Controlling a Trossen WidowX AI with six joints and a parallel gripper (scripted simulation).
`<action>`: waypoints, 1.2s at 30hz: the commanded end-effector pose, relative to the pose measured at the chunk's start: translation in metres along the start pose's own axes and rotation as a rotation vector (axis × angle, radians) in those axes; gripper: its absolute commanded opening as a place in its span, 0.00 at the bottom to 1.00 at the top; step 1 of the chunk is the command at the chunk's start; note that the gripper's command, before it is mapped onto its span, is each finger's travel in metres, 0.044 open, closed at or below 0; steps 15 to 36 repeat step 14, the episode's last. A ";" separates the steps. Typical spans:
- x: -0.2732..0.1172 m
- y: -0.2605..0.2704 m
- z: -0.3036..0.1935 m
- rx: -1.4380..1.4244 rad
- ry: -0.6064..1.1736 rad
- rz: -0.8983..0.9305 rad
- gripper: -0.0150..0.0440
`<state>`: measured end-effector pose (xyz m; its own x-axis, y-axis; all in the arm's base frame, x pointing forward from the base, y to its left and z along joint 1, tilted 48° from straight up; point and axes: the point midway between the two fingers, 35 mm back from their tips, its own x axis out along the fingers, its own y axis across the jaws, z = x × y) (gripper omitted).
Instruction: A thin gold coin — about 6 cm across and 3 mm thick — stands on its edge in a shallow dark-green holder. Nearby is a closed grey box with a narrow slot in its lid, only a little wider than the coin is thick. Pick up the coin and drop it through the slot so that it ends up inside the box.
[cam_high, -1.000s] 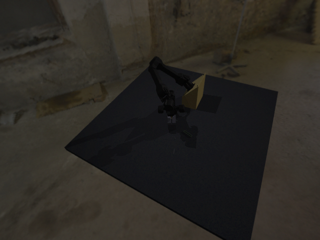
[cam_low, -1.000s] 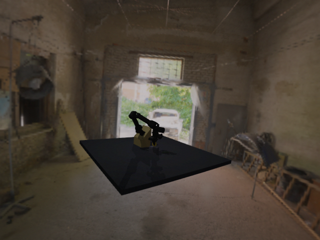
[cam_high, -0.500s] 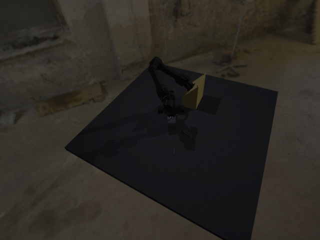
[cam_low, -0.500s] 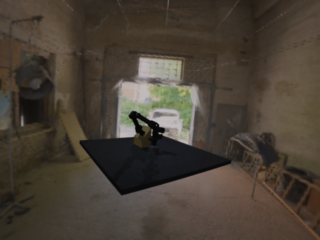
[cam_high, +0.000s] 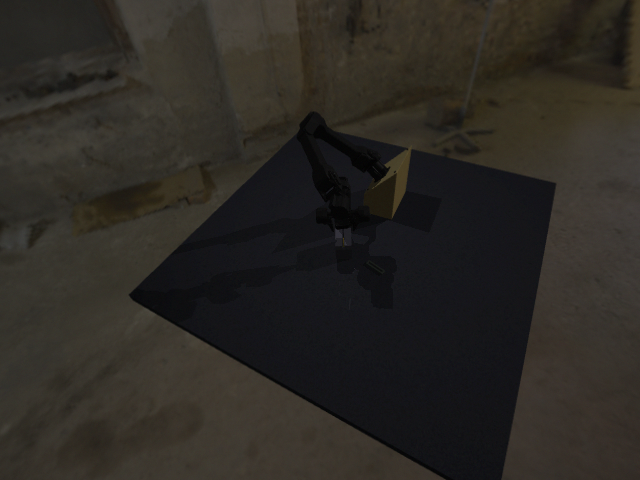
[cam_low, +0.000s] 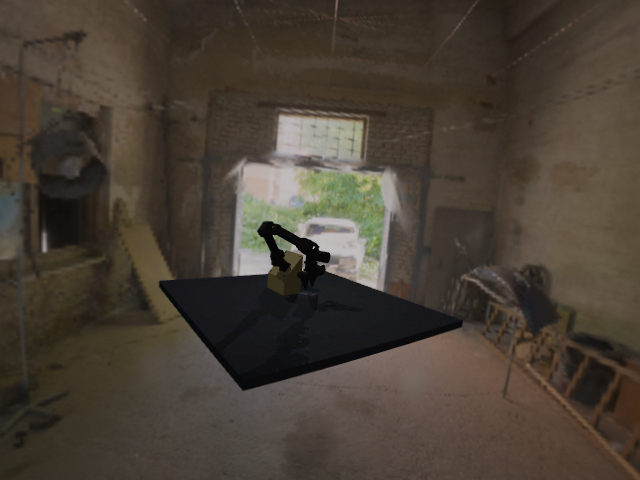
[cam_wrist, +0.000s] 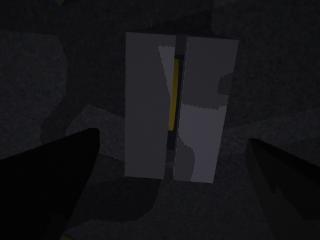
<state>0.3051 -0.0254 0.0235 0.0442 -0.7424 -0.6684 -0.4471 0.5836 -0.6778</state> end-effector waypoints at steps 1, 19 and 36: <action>-0.027 0.000 0.000 0.004 -0.004 0.000 1.00; -0.039 0.000 -0.002 0.002 -0.002 -0.003 1.00; -0.039 0.000 -0.002 0.002 -0.002 -0.003 1.00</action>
